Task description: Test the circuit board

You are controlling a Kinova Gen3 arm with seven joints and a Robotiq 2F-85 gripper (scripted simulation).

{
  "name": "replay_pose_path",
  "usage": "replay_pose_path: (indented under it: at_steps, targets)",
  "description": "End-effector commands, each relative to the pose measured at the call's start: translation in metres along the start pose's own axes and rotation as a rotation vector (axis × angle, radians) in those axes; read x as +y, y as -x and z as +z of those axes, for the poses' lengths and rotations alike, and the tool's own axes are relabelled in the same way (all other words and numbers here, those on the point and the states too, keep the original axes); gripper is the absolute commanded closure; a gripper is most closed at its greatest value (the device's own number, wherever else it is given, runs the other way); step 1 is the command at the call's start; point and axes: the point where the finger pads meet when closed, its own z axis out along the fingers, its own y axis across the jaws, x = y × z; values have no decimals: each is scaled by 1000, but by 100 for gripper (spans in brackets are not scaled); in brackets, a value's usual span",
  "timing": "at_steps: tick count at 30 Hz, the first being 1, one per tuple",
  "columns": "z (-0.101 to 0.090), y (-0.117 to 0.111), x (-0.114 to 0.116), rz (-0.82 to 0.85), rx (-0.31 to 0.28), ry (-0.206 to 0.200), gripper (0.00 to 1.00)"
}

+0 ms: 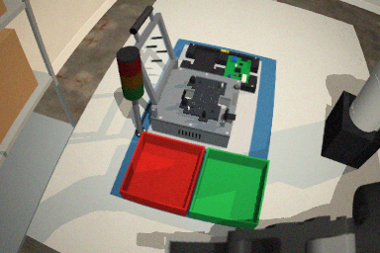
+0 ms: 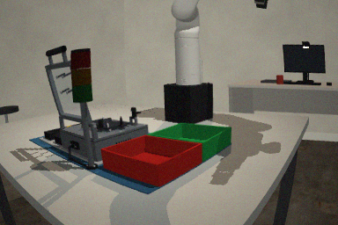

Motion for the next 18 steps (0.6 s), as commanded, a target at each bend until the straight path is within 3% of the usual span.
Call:
replay_pose_path:
  at_steps: [1,7,15,18]
  targets:
    - [1,5,10,8,-9,6,0]
    - [2,28,32,23,-41,11,0]
    - [5,87,76,54,-118,9,0]
    - [4,94,81,56,-126,7,0]
